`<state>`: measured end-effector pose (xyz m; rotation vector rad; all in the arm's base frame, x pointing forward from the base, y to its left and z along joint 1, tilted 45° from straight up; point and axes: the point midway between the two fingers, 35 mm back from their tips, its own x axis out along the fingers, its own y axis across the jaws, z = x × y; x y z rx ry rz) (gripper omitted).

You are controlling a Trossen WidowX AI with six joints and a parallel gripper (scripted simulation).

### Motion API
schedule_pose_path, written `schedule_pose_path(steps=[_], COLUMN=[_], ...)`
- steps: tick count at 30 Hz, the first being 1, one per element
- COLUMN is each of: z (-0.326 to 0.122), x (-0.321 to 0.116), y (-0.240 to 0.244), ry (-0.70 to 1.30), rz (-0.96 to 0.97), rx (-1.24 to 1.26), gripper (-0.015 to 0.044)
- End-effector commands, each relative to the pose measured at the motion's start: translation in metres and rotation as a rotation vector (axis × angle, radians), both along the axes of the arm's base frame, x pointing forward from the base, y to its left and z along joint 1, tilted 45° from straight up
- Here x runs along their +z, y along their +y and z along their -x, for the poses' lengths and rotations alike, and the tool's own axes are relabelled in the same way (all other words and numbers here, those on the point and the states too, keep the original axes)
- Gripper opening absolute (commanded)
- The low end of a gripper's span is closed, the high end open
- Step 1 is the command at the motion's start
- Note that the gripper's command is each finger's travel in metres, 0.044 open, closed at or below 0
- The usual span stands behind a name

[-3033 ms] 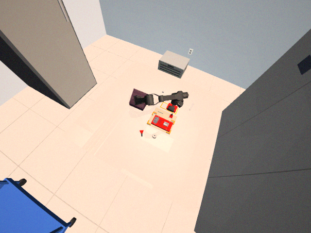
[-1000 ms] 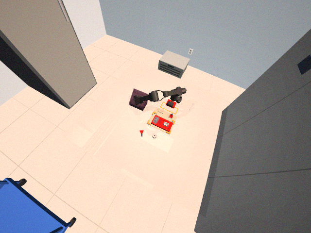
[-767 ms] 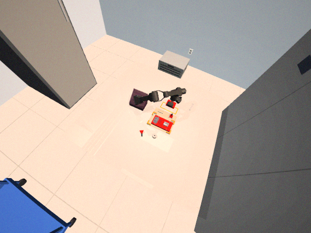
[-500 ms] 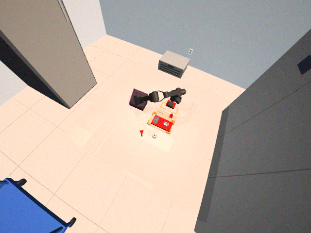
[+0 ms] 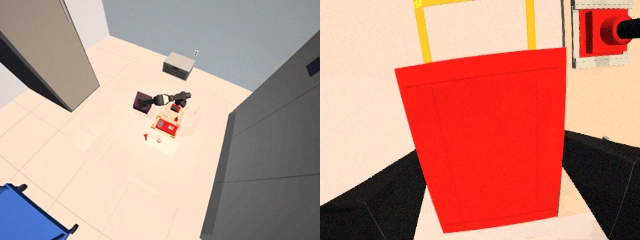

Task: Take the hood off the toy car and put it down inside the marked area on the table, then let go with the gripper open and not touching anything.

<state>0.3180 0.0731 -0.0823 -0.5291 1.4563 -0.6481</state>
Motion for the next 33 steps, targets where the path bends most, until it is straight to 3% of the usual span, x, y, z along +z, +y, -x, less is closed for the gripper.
schedule_pose_path(steps=[1,33], z=[0.001,0.003], x=[-0.003,-0.016], y=[-0.004,-0.018], ry=[0.006,0.006], rz=[0.007,0.009], rx=[0.005,0.004], gripper=[0.0,0.0])
